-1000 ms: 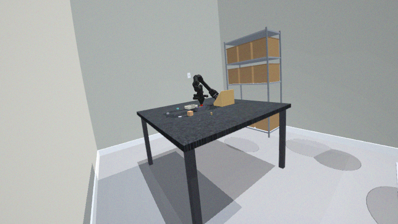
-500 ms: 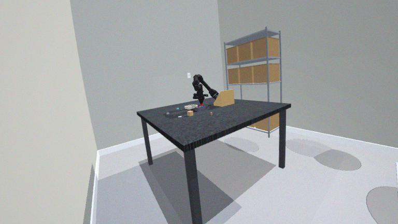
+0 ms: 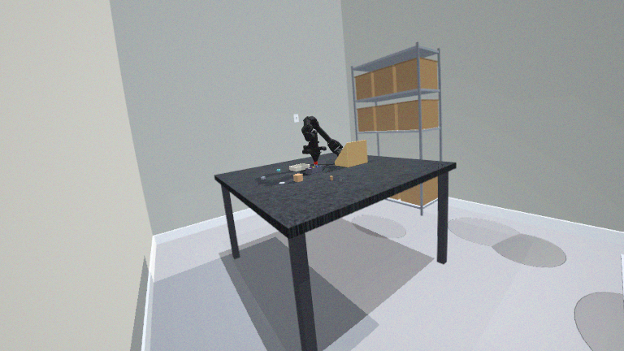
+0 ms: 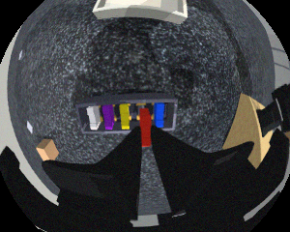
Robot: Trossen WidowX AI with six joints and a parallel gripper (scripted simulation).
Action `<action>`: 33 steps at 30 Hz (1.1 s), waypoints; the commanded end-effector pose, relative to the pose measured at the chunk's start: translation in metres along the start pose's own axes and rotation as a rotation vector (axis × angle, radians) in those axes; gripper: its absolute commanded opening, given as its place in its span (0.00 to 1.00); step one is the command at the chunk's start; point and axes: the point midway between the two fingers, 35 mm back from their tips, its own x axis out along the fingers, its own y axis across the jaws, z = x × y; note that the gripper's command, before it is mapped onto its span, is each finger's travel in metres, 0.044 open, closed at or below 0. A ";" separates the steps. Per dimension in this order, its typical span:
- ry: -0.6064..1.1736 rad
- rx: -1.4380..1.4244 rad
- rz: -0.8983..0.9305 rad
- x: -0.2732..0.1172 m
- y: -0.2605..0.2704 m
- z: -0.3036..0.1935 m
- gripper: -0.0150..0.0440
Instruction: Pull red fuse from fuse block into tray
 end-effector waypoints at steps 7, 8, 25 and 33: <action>0.005 0.007 0.001 -0.015 0.001 0.000 0.25; 0.005 0.007 0.001 -0.016 0.001 0.000 0.25; 0.023 0.003 0.006 -0.025 0.014 0.059 0.25; 0.022 0.003 0.008 -0.025 0.014 0.119 0.25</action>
